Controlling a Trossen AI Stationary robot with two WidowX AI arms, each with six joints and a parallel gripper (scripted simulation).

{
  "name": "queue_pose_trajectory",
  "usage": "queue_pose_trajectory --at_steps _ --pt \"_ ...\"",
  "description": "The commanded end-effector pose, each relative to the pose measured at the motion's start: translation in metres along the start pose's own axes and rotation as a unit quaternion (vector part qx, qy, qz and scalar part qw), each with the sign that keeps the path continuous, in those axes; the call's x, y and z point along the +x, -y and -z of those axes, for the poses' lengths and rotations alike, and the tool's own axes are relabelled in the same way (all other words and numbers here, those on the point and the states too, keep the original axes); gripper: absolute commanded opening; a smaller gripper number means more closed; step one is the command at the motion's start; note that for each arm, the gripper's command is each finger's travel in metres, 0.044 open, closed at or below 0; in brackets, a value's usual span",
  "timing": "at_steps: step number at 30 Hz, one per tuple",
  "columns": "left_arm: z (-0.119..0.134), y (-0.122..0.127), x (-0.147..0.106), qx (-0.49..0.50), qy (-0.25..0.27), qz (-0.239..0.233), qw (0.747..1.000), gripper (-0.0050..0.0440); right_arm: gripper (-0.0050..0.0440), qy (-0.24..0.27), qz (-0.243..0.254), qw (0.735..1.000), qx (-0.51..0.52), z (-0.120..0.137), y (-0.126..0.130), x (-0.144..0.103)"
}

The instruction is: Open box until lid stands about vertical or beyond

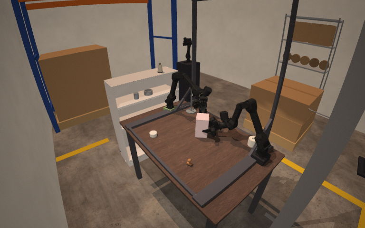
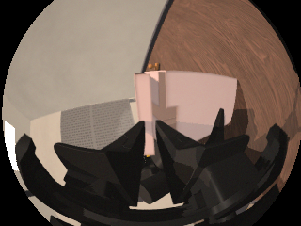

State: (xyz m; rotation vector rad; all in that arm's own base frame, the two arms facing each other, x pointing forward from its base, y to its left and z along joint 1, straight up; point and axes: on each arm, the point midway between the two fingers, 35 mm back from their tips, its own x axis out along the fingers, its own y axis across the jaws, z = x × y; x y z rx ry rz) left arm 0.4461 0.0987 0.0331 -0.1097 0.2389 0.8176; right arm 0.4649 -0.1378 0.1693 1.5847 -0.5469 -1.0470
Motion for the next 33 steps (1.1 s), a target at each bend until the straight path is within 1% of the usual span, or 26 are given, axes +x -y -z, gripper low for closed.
queue_pose_trajectory --at_steps 1,20,31,33 --pt "-0.0092 0.0096 -0.0031 -0.005 0.007 0.016 1.000 0.0315 0.0050 -0.004 -0.009 1.000 0.011 0.0000 -0.0119 -0.0037" --pt "-0.0092 0.0096 -0.0031 -0.005 0.007 0.016 1.000 0.0315 0.0050 -0.004 -0.010 1.000 0.010 0.0000 -0.0121 -0.0036" --pt "-0.0092 0.0096 -0.0031 -0.005 0.007 0.016 1.000 0.0315 0.0050 -0.004 -0.048 0.999 0.011 0.0004 -0.0178 -0.0023" --pt "-0.0092 0.0096 -0.0031 -0.005 0.007 0.016 1.000 0.0315 0.0050 -0.004 -0.048 0.999 0.011 0.0004 -0.0178 -0.0023"
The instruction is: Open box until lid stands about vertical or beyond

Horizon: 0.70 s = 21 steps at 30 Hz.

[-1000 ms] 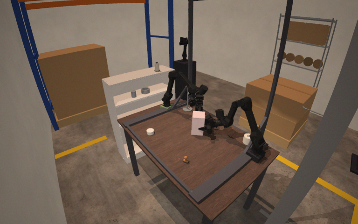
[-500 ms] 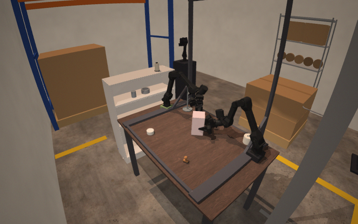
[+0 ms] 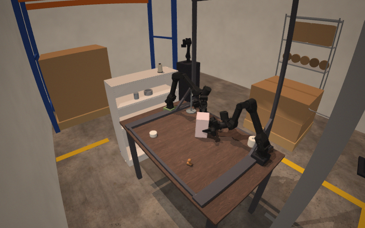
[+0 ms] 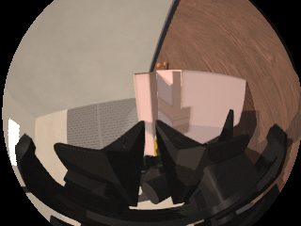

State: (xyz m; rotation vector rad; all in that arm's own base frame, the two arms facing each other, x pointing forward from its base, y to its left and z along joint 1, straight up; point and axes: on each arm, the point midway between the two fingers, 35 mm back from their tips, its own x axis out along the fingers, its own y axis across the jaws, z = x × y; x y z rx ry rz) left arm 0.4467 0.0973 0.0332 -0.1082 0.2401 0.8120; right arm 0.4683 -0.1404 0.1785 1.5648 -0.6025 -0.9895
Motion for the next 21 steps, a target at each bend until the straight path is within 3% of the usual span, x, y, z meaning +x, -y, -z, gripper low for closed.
queue_pose_trajectory --at_steps 1,21 --pt "-0.0094 0.0082 -0.0025 -0.006 0.007 0.013 1.000 0.0315 0.0050 -0.002 -0.016 1.000 0.006 -0.0011 -0.0085 -0.0022" --pt "-0.0094 0.0082 -0.0025 -0.006 0.007 0.013 1.000 0.0315 0.0050 0.001 -0.058 0.998 0.006 -0.0005 -0.0143 0.0013"
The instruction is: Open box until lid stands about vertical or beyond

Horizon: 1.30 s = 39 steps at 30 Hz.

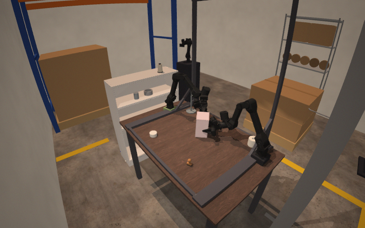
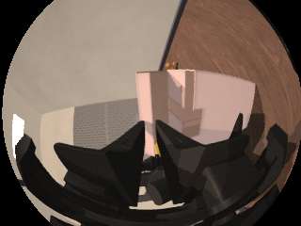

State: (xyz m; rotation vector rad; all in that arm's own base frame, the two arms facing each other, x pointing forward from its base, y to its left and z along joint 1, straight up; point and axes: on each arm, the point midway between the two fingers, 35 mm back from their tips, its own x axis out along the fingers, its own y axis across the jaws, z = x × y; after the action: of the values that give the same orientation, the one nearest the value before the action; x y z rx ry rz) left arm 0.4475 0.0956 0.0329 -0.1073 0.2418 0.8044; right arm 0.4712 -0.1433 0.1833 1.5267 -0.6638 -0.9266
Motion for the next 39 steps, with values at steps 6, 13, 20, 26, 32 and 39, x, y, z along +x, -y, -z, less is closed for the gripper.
queue_pose_trajectory --at_steps 6,13,20,26,32,39 --pt "-0.0098 0.0064 -0.0018 -0.007 0.008 0.010 1.000 0.0315 0.0050 0.003 -0.035 0.999 0.006 -0.0019 -0.0110 0.0010" --pt "-0.0098 0.0064 -0.0018 -0.007 0.008 0.010 1.000 0.0315 0.0050 0.004 -0.038 0.999 0.006 -0.0020 -0.0114 0.0013" --pt "-0.0098 0.0064 -0.0018 -0.007 0.008 0.010 1.000 0.0315 0.0050 0.005 -0.056 0.998 0.007 -0.0012 -0.0132 0.0044" --pt "-0.0098 0.0064 -0.0018 -0.007 0.008 0.010 1.000 0.0315 0.0050 0.007 -0.078 0.997 0.007 -0.0012 -0.0153 0.0075" --pt "-0.0098 0.0064 -0.0018 -0.007 0.008 0.010 1.000 0.0315 0.0050 0.009 -0.087 0.996 0.007 -0.0015 -0.0162 0.0087" --pt "-0.0098 0.0064 -0.0018 -0.007 0.008 0.010 1.000 0.0315 0.0050 0.009 -0.090 0.996 0.007 -0.0016 -0.0169 0.0096"
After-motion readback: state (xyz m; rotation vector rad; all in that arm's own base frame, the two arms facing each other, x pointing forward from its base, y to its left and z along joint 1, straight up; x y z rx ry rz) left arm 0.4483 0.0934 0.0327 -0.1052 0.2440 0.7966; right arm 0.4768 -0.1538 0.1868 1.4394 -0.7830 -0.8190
